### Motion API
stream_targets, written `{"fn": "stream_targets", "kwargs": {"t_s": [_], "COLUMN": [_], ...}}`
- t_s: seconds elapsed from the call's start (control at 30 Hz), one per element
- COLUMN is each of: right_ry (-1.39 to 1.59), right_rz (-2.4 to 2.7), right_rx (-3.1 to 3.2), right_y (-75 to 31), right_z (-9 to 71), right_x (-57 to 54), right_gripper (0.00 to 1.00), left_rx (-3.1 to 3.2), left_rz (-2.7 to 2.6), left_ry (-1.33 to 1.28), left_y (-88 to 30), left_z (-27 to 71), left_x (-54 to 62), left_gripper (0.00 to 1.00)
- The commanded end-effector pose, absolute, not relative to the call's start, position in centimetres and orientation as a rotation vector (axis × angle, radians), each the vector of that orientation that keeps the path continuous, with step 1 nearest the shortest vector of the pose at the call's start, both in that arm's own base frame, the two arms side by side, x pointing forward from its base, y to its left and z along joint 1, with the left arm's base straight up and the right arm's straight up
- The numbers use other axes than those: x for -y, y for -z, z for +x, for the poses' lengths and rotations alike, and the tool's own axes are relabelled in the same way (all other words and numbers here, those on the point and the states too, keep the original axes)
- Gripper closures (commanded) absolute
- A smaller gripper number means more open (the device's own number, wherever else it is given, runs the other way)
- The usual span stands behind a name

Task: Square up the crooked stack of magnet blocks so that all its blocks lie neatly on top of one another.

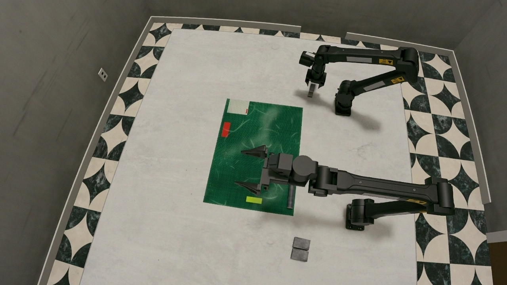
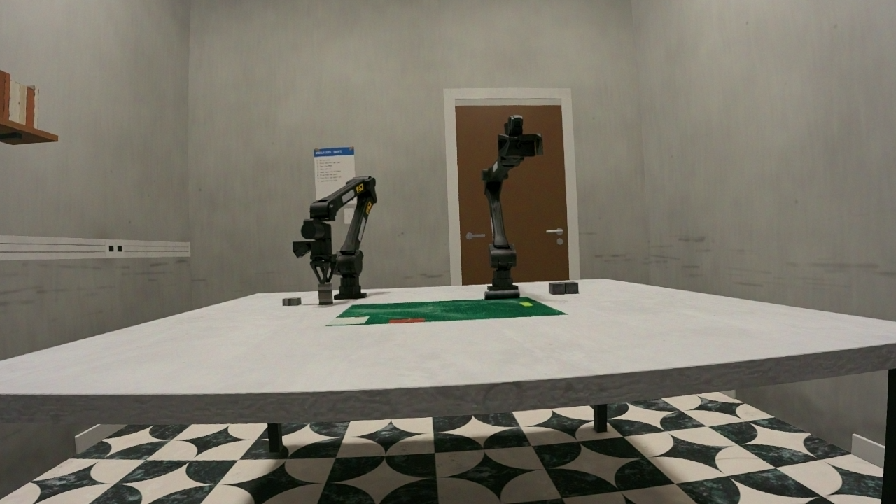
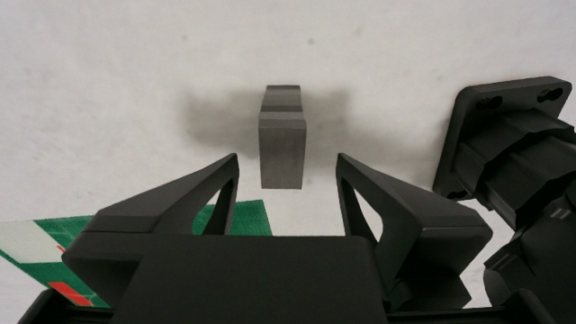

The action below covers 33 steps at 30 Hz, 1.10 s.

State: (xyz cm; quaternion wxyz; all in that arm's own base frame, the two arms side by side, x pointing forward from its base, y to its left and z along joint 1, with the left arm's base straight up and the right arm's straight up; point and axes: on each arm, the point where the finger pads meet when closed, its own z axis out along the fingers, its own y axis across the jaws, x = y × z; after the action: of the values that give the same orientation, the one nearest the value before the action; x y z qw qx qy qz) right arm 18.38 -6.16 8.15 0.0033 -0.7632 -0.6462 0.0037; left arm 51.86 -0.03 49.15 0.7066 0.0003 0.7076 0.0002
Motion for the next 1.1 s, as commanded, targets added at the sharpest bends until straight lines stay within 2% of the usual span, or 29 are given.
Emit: {"fn": "stream_targets", "kwargs": {"t_s": [0.0, 0.4, 0.5, 0.63, 1.07], "right_ry": [0.008, 0.015, 0.07, 0.026, 0.02], "right_rz": [-2.404, -2.423, -2.456, -2.423, -2.418], "right_rx": [2.035, 2.014, 2.064, 2.036, 2.03], "right_y": [-8.2, -3.6, -6.2, -4.3, -4.9], "right_z": [19.3, 19.2, 21.7, 19.2, 19.4], "right_x": [6.6, 6.5, 7.3, 6.5, 6.5], "right_gripper": [0.4, 0.4, 0.4, 0.4, 0.4], "left_rx": [-1.524, -1.524, -1.524, -1.524, -1.524], "left_rz": [-0.009, -0.009, -0.009, -0.009, -0.009], "left_ry": [0.014, 0.014, 0.014, 0.014, 0.014], "left_y": [-51.8, -51.8, -51.8, -51.8, -51.8], "left_z": [51.8, 51.8, 51.8, 51.8, 51.8], "left_x": [0.3, 0.3, 0.3, 0.3, 0.3], "left_gripper": [0.0, 0.0, 0.0, 0.0, 0.0]}}
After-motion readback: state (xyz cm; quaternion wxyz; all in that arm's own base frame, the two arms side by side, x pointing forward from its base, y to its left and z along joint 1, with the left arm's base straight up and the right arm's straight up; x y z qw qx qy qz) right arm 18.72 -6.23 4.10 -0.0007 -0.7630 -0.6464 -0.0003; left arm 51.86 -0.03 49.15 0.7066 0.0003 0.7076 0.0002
